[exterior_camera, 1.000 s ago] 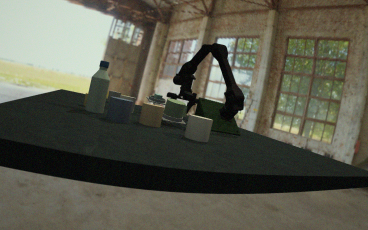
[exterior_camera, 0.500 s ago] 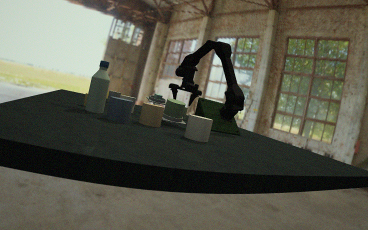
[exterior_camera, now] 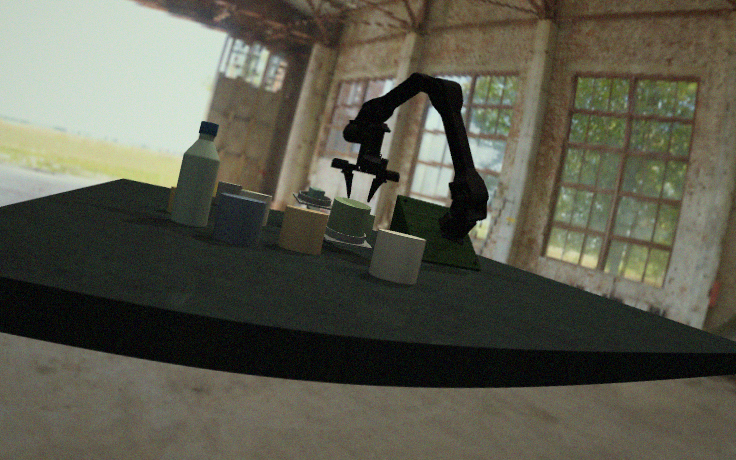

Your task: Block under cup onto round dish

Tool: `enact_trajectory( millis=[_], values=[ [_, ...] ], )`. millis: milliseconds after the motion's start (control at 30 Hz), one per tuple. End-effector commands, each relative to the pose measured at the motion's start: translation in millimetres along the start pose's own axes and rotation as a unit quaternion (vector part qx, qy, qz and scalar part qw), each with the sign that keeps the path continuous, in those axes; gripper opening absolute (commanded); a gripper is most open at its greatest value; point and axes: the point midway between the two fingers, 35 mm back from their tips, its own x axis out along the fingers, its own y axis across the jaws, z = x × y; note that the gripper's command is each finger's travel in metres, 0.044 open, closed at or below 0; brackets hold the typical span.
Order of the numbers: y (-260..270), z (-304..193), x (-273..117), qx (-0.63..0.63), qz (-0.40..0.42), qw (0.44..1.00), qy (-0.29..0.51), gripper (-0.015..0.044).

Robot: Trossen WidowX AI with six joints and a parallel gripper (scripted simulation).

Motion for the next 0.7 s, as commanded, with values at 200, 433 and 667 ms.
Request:
enact_trajectory(
  millis=[200,433,667],
  values=[
    [-19,14,-8,0.152,-0.003,0.988,-0.002,0.026],
    [-33,25,-14,0.271,-0.005,0.963,-0.003,0.026],
    [-46,37,-19,0.385,-0.005,0.923,-0.005,0.026]
  ],
)
